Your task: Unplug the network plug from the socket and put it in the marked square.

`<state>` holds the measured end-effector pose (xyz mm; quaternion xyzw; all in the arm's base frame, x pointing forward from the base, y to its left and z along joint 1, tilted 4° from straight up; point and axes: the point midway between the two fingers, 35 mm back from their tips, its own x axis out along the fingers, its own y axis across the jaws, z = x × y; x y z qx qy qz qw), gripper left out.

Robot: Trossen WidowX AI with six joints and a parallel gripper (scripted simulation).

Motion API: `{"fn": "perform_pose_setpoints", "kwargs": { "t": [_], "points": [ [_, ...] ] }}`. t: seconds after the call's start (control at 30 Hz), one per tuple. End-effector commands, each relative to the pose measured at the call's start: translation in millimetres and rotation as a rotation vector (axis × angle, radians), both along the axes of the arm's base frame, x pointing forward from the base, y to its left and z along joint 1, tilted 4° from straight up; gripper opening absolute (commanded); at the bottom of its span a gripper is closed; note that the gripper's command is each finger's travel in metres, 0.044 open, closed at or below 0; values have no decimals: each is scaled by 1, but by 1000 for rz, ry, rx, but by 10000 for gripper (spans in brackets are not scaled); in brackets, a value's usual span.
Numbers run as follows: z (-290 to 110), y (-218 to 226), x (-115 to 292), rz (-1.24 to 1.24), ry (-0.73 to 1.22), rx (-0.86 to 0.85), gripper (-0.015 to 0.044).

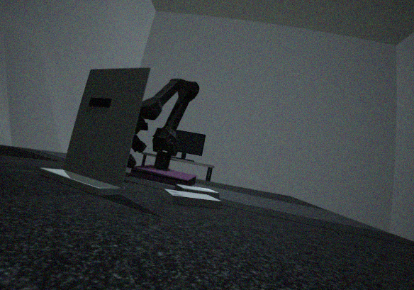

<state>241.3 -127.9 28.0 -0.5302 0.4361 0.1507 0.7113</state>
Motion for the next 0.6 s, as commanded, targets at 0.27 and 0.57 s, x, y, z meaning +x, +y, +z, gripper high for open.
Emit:
{"fn": "perform_pose_setpoints", "kwargs": {
  "t": [0.27,0.57],
  "points": [
    [-4,1,2,-8,7,3,0],
    [-6,2,4,-8,6,3,0]
  ]
}}
